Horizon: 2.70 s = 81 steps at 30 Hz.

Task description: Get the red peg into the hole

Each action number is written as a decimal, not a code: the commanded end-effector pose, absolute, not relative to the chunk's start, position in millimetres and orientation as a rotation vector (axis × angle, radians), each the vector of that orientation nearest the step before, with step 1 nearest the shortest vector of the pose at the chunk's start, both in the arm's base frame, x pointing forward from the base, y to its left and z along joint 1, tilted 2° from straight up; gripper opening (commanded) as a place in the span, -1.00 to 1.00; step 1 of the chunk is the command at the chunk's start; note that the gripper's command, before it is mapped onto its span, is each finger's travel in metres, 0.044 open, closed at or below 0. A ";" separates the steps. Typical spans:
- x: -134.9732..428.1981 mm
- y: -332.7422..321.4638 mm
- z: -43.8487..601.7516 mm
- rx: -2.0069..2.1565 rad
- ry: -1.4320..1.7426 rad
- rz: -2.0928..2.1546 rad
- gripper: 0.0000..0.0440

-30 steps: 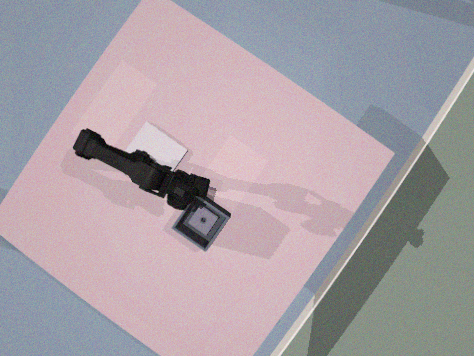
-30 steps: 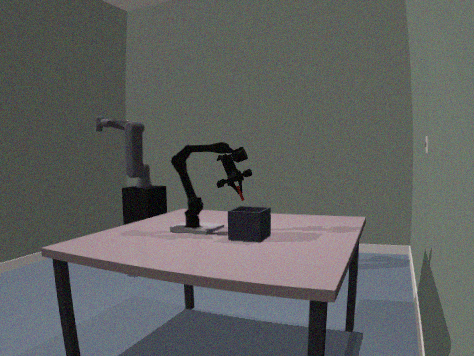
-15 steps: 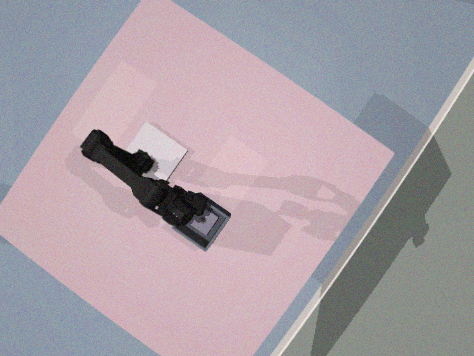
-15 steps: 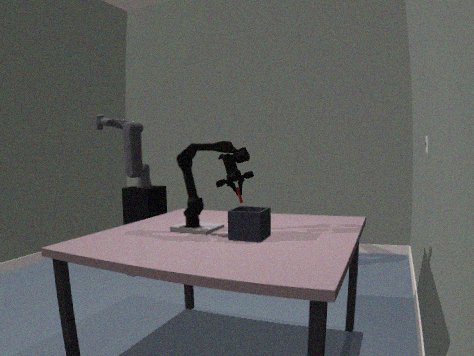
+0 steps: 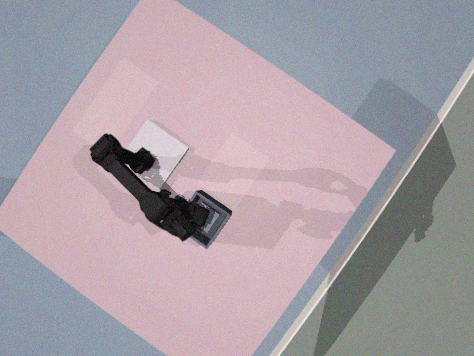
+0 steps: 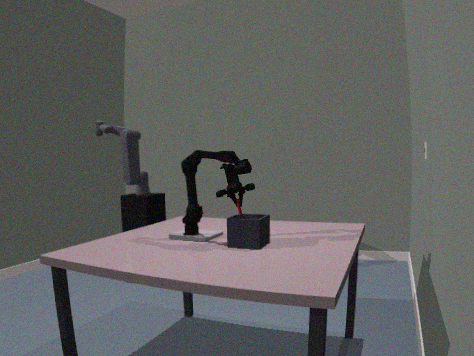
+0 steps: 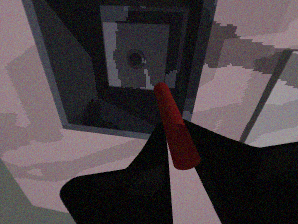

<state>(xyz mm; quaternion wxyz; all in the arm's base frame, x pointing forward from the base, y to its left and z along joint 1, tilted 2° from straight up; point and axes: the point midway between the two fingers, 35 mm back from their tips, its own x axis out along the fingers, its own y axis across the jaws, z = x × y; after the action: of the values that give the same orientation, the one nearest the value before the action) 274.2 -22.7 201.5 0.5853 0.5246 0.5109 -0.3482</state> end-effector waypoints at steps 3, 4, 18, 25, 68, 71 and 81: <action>283.2 -32.6 189.0 1.222 1.215 -0.822 -1.00; 284.8 -34.2 186.5 1.221 1.219 -0.824 -1.00; 306.3 -42.0 150.5 1.209 1.288 -0.789 -1.00; 316.9 -38.3 134.5 1.200 1.319 -0.748 -1.00; 362.8 -43.8 143.4 1.249 1.372 -0.495 -0.36; 366.8 -45.1 148.7 1.263 1.364 -0.464 -0.36; 379.8 -50.3 158.6 1.289 1.347 -0.367 -0.36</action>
<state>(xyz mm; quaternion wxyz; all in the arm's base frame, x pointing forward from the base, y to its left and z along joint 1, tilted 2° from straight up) 377.6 -49.1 159.9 0.5838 0.5498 0.5744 -0.1641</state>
